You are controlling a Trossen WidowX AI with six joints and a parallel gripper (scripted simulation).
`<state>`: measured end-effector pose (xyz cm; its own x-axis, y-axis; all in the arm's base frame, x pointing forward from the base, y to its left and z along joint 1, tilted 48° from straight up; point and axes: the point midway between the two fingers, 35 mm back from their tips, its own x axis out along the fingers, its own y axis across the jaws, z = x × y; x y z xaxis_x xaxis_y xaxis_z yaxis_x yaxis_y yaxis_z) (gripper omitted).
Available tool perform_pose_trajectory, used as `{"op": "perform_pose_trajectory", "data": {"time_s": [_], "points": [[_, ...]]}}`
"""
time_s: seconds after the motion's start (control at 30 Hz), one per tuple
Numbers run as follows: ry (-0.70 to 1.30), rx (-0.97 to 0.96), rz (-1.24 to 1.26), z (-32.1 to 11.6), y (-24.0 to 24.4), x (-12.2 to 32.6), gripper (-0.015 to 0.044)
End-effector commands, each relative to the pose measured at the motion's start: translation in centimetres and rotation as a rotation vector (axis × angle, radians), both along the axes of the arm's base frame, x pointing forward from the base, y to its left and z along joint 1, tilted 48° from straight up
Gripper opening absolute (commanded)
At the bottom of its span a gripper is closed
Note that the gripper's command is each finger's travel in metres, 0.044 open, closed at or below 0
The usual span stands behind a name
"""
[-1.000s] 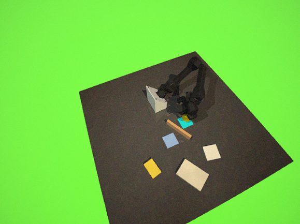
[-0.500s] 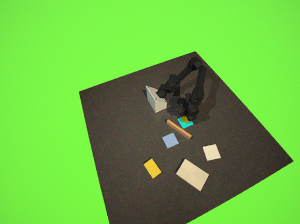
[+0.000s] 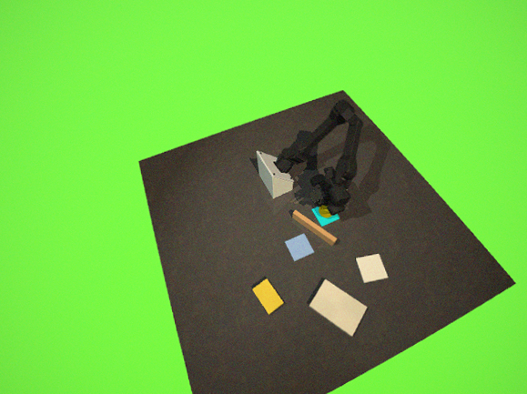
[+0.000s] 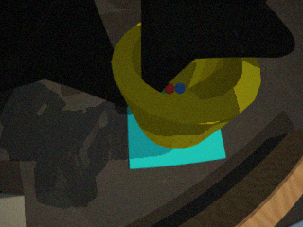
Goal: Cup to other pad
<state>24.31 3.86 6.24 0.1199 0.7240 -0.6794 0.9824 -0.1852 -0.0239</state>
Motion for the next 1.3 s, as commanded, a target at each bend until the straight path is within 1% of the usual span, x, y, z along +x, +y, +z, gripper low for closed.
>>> {"op": "perform_pose_trajectory", "data": {"time_s": [0.0, 0.4, 0.8, 0.97, 1.0, 1.27], "points": [[-0.002, 0.003, -0.004, -0.2, 0.3, 0.1, 0.0], [-0.002, 0.006, -0.003, -1.0, 1.5, 0.1, 0.0], [-0.001, 0.003, 0.0, -0.9, 1.3, 0.1, 0.0], [-0.001, 0.003, 0.0, -0.9, 1.3, 0.1, 0.0131], [-0.001, 0.003, 0.0, -0.9, 1.3, 0.1, 0.0146], [-0.001, 0.002, 0.0, -0.8, 1.0, 0.1, 0.0146]]}}
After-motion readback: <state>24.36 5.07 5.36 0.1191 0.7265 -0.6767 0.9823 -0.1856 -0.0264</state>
